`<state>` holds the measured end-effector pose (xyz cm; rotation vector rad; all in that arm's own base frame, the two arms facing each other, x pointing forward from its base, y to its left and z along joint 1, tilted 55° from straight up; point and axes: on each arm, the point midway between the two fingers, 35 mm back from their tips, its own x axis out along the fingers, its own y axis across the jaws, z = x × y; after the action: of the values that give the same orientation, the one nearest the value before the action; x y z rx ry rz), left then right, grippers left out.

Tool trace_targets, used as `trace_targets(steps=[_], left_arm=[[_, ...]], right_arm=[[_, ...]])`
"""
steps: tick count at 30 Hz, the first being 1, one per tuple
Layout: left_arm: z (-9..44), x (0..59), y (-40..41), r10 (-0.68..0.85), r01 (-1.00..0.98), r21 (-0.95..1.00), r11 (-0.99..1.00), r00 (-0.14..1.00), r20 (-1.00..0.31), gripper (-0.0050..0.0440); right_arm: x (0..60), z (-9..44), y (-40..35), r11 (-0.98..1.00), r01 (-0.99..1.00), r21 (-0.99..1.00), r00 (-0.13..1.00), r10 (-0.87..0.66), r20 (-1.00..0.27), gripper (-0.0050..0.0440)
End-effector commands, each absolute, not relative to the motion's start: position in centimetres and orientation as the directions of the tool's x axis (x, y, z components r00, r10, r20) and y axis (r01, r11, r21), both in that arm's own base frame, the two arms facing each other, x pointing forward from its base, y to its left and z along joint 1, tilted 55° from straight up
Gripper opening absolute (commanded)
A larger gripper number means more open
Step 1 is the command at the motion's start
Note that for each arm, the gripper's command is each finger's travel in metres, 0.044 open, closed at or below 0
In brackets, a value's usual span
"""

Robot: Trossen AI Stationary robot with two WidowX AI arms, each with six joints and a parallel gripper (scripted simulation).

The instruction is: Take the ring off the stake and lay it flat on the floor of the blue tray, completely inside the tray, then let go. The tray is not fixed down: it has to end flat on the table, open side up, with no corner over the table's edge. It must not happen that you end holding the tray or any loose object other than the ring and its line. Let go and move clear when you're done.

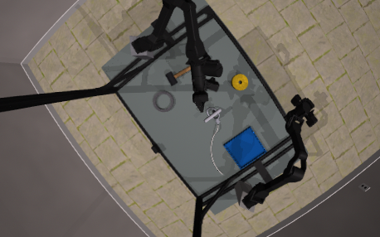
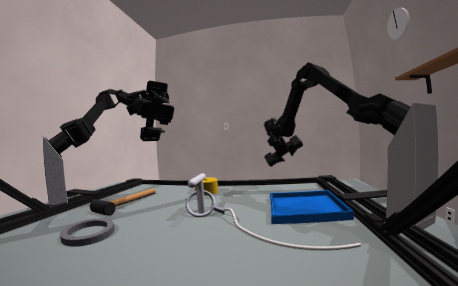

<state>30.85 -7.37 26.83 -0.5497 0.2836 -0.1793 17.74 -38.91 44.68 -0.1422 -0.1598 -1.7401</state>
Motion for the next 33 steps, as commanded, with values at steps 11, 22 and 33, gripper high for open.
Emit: trace_targets(steps=[11,22,33], left_arm=[[29.7,26.9,-3.6,-0.136,0.03,-0.298,0.954,0.93,-0.341,0.04],[30.6,21.0,-1.1,-0.05,0.002,-0.105,0.994,0.885,-0.462,0.04],[30.7,17.0,0.0,0.0,0.0,0.0,1.0,0.85,-0.526,0.04]], right_arm=[[35.1,34.3,-26.9,0.278,0.929,-0.243,0.29,-0.957,0.015,0.02],[42.1,25.1,-10.5,0.601,0.649,-0.466,0.621,-0.773,-0.132,0.02],[42.0,20.1,0.3,0.706,0.393,-0.589,0.771,-0.602,-0.207,0.02]])
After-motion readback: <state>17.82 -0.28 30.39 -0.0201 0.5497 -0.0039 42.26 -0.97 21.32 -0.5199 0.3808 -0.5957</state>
